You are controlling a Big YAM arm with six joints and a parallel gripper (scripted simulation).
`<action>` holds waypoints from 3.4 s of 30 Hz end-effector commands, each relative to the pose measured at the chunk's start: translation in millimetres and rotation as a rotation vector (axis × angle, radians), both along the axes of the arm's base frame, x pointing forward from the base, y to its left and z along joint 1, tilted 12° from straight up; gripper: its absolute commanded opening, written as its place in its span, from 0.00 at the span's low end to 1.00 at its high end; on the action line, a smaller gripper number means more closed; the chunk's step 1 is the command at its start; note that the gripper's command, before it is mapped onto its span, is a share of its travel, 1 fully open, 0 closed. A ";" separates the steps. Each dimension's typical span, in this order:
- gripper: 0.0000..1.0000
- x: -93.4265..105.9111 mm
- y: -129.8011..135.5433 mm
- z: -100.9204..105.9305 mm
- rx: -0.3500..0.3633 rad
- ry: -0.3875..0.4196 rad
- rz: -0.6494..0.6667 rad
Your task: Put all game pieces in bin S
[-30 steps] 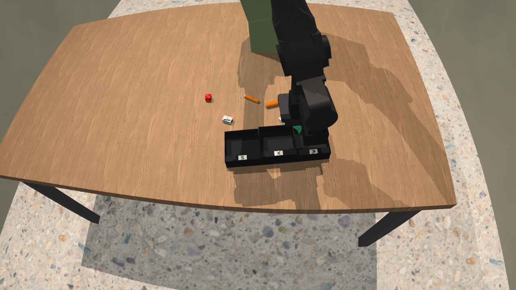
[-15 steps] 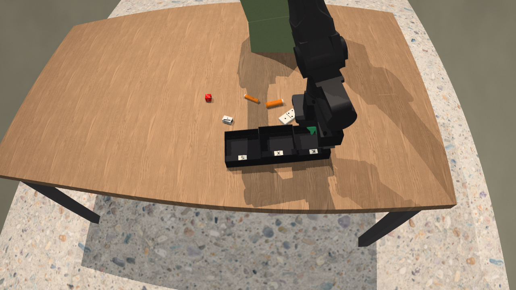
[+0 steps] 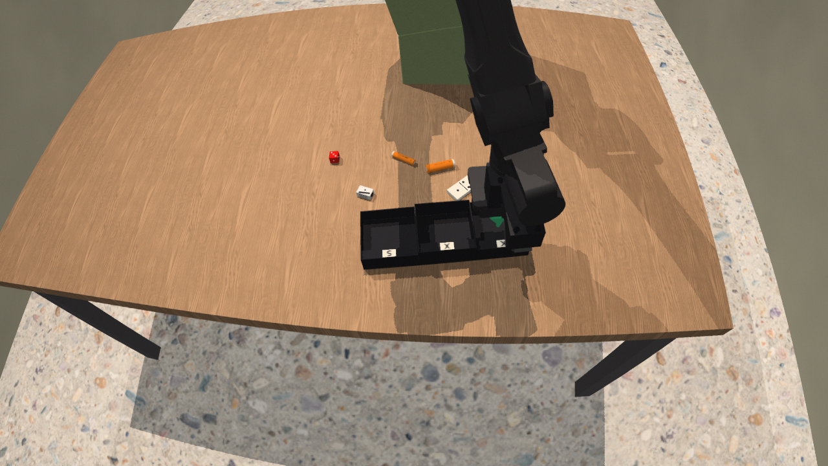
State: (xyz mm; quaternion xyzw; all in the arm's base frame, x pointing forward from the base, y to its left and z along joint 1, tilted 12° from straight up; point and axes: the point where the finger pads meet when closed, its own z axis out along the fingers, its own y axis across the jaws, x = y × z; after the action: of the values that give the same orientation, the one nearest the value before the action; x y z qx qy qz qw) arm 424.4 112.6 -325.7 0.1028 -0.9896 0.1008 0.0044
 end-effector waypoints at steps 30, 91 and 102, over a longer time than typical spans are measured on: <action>0.09 35.5 4.3 1.8 0.017 -0.055 0.007; 0.09 40.2 2.1 5.0 0.017 -0.056 0.001; 0.09 21.4 8.4 12.8 0.009 -0.031 0.005</action>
State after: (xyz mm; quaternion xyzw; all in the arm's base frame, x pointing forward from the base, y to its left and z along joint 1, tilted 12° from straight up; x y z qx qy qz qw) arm 430.2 109.7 -338.2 0.1040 -0.9894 0.1012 0.0075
